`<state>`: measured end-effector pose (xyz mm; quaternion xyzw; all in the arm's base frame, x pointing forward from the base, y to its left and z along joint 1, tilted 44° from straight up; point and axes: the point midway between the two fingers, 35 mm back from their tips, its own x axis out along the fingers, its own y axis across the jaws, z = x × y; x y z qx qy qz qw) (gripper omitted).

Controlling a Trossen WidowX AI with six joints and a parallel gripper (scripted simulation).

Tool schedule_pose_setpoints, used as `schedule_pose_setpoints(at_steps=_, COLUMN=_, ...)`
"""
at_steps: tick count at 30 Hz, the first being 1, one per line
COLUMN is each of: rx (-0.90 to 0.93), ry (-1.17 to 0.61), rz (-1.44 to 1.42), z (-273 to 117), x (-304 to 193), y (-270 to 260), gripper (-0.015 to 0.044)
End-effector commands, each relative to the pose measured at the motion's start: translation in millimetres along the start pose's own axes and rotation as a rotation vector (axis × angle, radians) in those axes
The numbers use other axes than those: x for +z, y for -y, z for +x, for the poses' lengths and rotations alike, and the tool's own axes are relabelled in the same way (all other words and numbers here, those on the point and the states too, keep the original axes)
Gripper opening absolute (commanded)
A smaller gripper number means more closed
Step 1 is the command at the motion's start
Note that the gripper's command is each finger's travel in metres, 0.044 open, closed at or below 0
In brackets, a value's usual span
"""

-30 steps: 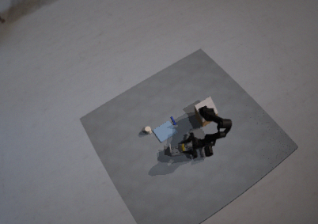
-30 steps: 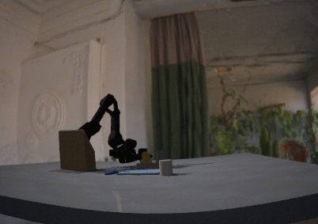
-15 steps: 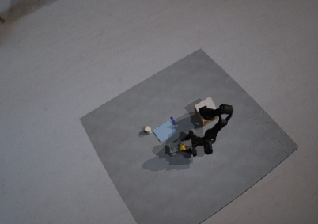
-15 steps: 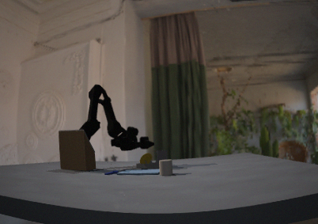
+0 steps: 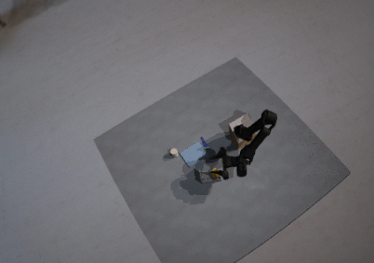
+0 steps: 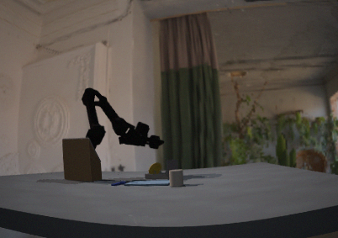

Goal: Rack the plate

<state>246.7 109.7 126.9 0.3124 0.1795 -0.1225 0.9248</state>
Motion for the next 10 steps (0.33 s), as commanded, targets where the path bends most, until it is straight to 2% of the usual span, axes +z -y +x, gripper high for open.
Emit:
schedule_pose_setpoints(at_steps=1, rx=-0.047, ry=-0.032, rz=-0.090, z=8.6, x=1.5, y=3.5, gripper=0.0400)
schedule_pose_setpoints(at_steps=10, rx=-0.187, ry=-0.165, rz=-0.328, z=31.6, x=2.6, y=24.4, gripper=0.0400)
